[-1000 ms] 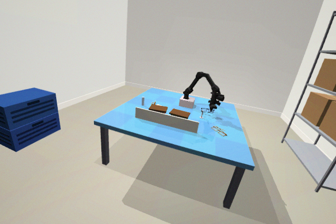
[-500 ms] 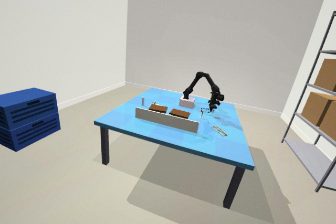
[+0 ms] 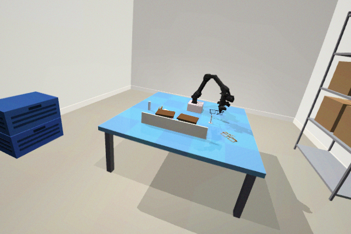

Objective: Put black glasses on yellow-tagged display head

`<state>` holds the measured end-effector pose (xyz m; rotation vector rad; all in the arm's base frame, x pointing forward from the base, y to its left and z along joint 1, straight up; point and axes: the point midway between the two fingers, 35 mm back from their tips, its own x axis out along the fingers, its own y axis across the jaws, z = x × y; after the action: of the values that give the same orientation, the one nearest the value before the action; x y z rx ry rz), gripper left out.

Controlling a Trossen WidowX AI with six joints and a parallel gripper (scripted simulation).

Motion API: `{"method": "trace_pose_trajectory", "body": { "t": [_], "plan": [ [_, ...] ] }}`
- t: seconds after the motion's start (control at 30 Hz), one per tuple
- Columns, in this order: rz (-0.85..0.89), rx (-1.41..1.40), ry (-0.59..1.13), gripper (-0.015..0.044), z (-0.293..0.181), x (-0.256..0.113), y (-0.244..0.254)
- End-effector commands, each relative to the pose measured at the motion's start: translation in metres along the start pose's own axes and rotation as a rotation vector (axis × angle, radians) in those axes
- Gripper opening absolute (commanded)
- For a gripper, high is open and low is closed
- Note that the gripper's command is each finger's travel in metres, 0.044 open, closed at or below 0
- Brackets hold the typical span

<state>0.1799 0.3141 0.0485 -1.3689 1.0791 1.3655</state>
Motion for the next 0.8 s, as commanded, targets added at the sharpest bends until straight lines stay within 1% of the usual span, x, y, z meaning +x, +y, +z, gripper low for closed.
{"method": "trace_pose_trajectory", "body": {
  "t": [0.0,0.23,0.63,0.77],
  "plan": [
    [-0.013,-0.004,-0.012,0.0000,-0.001,-0.025,-0.001],
    [-0.013,-0.004,-0.012,0.0000,-0.006,-0.025,-0.004],
    [-0.015,-0.004,-0.007,0.0000,-0.070,-0.024,-0.030],
    [-0.015,-0.004,-0.007,0.0000,-0.074,-0.024,-0.031]
  ]
}}
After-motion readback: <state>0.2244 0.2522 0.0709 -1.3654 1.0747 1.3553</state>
